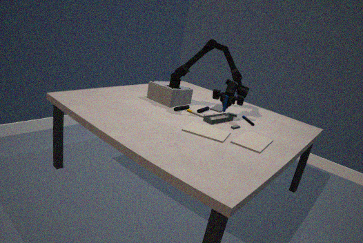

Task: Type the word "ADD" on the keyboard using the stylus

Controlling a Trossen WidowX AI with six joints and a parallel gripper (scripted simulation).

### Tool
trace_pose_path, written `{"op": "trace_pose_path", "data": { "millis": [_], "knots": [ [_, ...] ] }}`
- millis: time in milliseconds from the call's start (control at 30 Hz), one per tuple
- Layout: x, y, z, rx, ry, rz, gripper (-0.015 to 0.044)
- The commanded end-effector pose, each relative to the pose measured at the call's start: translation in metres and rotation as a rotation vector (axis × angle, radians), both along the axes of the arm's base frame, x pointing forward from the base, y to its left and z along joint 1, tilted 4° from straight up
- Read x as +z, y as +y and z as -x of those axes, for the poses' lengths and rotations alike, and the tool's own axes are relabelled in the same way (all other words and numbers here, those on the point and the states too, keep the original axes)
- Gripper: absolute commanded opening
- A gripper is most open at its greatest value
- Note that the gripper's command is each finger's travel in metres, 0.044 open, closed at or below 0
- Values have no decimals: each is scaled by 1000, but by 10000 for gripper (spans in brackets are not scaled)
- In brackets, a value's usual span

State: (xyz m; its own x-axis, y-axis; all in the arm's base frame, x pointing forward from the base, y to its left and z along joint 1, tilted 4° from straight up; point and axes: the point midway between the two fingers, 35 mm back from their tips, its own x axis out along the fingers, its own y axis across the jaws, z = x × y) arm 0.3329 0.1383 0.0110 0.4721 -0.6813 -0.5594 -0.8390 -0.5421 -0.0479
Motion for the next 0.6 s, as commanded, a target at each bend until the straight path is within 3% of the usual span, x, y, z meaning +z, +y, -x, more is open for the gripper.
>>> {"op": "trace_pose_path", "data": {
  "millis": [0, 100, 567],
  "knots": [
    [-4, 0, 0, 2, 0, 5, 0],
    [-5, 1, 0, 2, 0, 5, 79],
    [-9, 2, -1, 2, 0, 5, 81]
  ]
}}
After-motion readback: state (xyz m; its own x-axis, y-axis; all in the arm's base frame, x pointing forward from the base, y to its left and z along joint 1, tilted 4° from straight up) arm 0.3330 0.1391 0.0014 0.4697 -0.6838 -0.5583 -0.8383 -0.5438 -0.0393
